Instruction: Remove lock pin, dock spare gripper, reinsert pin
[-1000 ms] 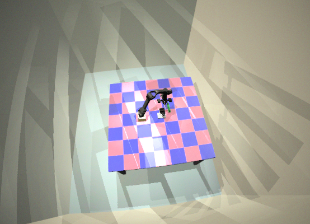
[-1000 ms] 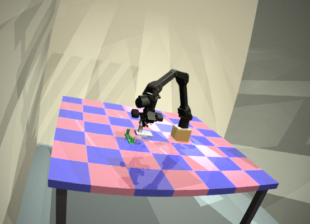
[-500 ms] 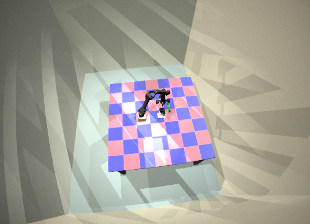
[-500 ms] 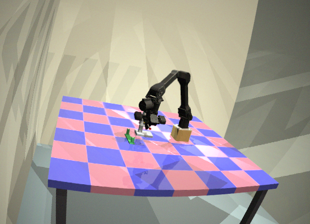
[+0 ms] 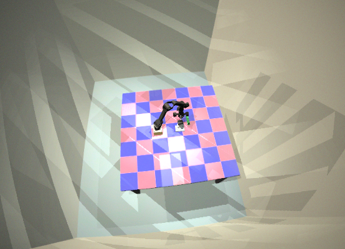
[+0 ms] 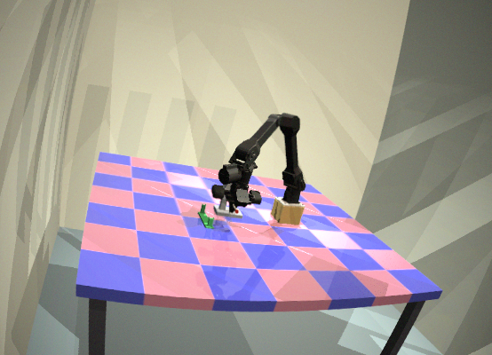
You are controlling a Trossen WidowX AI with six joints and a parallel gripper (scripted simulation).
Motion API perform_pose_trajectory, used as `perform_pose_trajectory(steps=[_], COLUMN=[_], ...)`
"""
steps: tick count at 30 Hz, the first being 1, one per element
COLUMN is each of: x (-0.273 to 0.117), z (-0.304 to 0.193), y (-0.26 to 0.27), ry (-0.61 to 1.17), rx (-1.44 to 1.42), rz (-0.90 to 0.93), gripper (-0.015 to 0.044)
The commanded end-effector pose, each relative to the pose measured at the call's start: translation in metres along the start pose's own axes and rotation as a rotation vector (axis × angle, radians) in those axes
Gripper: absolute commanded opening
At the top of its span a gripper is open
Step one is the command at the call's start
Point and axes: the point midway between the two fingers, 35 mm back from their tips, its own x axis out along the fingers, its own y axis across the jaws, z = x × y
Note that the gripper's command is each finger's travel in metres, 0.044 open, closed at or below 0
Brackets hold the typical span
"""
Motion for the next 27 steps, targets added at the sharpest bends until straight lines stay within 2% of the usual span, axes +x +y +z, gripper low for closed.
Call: perform_pose_trajectory(steps=[1,27], x=[-0.001,0.005], z=[-0.003,-0.022], y=[0.001,0.0], ry=[-0.006,-0.006], rx=[-0.001,-0.004], rz=[-0.002,0.006], gripper=[0.0,0.0])
